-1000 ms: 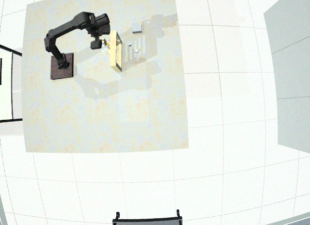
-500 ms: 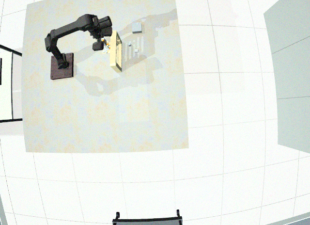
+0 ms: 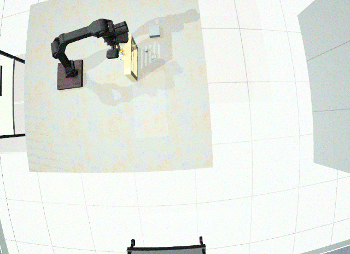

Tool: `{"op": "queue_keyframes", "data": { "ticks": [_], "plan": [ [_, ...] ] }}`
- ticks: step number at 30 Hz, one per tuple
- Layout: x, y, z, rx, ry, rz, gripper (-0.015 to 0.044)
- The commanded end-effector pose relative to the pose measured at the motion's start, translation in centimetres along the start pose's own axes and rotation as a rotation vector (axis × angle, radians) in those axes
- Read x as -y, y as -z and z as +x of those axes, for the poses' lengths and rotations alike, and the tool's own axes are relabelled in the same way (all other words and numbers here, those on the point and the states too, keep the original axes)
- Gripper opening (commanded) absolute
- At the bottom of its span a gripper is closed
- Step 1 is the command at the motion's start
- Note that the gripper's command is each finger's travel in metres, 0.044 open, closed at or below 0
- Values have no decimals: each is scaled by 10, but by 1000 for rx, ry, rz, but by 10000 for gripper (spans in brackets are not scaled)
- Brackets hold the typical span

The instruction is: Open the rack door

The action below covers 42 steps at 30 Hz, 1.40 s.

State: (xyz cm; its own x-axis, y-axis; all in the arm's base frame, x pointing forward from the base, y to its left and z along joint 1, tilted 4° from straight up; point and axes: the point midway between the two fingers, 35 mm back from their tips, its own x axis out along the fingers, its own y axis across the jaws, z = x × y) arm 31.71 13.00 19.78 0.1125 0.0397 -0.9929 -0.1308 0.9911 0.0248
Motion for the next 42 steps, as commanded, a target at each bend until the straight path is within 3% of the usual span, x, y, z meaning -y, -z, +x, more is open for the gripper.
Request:
{"op": "queue_keyframes", "data": {
  "ticks": [1, 10, 17, 30, 35, 42],
  "plan": [
    [0, 1, 7, -10, -7, -7, 280],
    [0, 2, 19, -23, -15, -9, 280],
    [0, 2, 19, -23, -15, -9, 96],
    [0, 2, 19, -23, -15, -9, 10],
    [0, 2, 19, -23, -15, -41, 8],
    [0, 2, 19, -20, -19, -378, 8]
  ]
}}
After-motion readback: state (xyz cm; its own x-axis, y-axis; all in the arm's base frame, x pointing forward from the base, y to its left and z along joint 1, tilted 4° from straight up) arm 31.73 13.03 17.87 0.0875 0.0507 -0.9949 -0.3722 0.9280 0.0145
